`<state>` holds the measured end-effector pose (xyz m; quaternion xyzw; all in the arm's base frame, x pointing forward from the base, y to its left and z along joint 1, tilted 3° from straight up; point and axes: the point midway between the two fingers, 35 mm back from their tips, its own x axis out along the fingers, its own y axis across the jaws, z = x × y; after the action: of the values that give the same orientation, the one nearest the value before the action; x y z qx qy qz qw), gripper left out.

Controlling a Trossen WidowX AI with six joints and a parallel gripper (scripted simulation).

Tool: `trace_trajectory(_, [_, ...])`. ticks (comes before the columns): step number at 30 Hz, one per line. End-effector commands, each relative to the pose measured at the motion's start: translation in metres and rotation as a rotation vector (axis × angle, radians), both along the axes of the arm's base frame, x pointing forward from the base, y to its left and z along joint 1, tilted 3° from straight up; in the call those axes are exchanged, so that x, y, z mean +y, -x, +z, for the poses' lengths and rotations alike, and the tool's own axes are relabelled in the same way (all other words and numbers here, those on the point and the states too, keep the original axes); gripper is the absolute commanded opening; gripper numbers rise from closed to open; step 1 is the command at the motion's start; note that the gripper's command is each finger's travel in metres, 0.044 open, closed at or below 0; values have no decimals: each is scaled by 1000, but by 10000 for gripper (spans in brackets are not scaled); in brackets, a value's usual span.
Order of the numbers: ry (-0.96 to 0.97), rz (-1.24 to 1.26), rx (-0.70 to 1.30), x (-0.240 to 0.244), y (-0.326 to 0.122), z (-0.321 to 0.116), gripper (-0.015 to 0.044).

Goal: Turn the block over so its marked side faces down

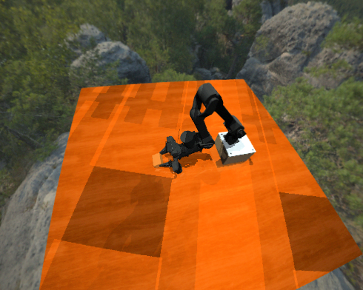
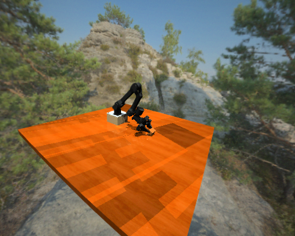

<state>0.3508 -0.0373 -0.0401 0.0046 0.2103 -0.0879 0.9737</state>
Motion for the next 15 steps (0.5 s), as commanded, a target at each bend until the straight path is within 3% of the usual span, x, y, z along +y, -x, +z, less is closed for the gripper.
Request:
trace_trajectory(1, [7,-4,-2,-1,1,0,0])
trace_trajectory(8, [7,-4,-2,-1,1,0,0])
trace_trajectory(15, [7,-4,-2,-1,1,0,184])
